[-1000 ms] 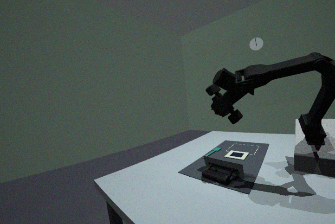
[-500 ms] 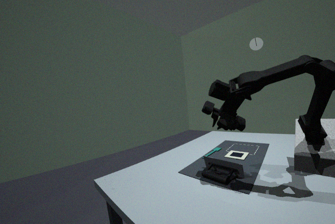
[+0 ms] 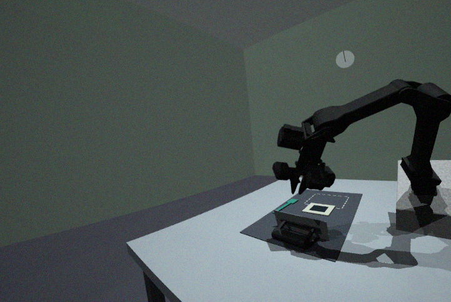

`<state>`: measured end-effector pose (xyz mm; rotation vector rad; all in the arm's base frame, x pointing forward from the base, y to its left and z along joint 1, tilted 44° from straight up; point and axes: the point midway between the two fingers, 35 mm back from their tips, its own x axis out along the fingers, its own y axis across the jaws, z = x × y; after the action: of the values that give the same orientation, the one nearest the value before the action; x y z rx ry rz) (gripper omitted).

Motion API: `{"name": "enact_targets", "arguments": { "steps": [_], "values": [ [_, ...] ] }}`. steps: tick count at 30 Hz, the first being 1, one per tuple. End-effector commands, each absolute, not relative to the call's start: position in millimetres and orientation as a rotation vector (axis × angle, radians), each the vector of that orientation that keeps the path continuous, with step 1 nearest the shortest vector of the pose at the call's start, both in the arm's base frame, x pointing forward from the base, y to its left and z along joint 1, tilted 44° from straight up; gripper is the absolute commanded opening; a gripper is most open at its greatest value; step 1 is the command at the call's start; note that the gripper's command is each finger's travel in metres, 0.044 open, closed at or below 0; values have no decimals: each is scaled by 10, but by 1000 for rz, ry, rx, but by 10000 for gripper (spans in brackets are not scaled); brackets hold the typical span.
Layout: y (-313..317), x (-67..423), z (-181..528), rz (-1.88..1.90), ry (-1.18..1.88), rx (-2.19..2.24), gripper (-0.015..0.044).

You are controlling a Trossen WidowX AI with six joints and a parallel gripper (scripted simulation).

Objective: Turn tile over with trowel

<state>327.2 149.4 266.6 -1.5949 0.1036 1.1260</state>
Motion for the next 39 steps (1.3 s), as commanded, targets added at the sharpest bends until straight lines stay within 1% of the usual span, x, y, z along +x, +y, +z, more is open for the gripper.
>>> {"name": "enact_targets", "arguments": {
  "steps": [1,22,39],
  "values": [
    [1655,3194,2588,1244,-5,-1656,100],
    [2290,2752,2314,1658,-637,-1802,100],
    [2270,2747,2189,1668,-658,-1802,100]
  ]
}}
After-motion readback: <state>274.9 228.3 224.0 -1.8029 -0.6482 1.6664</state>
